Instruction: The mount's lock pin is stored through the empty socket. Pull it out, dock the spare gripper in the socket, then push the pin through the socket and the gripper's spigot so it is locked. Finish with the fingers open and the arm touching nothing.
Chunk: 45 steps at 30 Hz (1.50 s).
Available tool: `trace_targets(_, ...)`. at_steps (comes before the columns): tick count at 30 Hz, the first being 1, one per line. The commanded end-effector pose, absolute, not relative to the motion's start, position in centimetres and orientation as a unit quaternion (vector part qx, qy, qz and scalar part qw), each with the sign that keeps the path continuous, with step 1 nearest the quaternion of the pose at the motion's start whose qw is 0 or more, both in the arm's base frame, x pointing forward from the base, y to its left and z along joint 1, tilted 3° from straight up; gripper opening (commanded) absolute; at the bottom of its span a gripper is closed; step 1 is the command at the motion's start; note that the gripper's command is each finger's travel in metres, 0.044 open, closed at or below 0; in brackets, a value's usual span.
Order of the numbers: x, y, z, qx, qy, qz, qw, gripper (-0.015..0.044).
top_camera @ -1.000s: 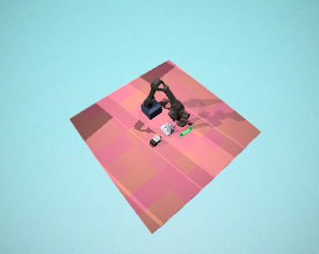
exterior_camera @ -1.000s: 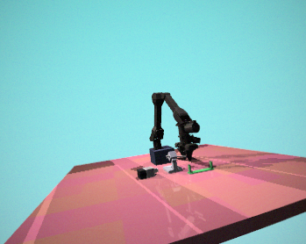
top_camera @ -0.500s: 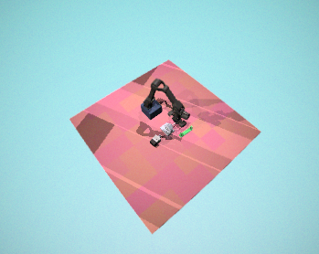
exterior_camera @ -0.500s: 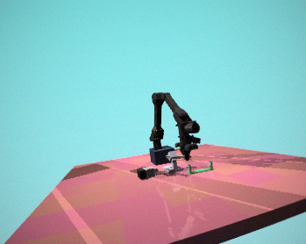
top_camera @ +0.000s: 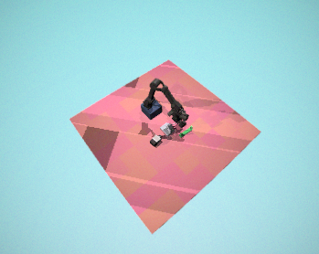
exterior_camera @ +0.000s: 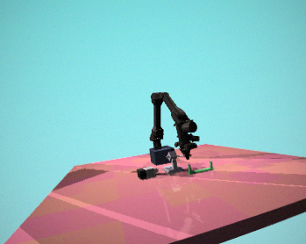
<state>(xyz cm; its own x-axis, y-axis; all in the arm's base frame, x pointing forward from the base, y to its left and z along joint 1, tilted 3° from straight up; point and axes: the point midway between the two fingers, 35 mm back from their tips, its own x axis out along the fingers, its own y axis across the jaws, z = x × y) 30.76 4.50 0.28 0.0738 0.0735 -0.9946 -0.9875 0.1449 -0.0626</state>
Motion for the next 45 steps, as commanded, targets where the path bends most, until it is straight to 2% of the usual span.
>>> trace_targets(1,30.8,4.8,0.7,-0.443,0.478,0.479,0.588,0.0)
trace_targets(45,31.3,7.8,1.5,-0.426,0.461,0.492,0.603,0.0)
